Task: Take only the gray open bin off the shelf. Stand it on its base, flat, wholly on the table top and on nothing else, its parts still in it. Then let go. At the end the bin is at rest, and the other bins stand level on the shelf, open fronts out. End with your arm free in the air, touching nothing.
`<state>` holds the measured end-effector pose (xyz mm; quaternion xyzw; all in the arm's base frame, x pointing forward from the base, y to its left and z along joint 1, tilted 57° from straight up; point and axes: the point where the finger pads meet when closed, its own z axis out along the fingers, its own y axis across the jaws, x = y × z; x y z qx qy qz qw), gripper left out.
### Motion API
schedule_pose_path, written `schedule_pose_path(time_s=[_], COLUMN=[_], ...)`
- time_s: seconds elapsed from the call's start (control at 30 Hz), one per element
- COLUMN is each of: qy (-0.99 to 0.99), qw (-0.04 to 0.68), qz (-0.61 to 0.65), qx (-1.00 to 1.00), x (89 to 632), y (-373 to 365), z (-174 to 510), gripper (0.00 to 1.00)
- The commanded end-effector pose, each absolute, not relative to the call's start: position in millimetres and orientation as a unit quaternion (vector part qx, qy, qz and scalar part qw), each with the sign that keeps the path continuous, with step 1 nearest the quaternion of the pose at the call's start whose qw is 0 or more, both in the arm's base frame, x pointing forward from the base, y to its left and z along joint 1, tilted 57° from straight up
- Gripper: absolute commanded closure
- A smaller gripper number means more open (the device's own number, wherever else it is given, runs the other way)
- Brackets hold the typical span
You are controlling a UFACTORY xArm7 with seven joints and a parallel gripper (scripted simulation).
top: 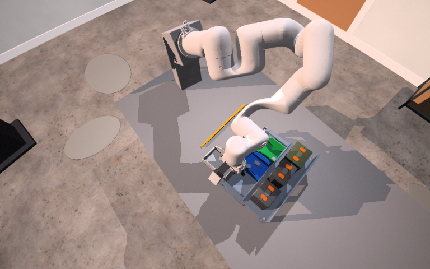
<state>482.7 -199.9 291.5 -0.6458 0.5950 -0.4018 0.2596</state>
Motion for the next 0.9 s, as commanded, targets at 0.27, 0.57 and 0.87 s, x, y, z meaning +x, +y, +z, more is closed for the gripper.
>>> schedule_pose_path(time_s=[0.27, 0.57, 0.87], qy=[0.595, 0.595, 0.595], qw=[0.260, 0.260, 0.260], qz=[-0.403, -0.403, -0.403], qx=[-0.645, -0.645, -0.645], x=[488.3, 496.4, 496.4], y=[-201.5, -203.0, -203.0], z=[288.1, 282.5, 282.5], gripper=[0.67, 0.67, 0.67])
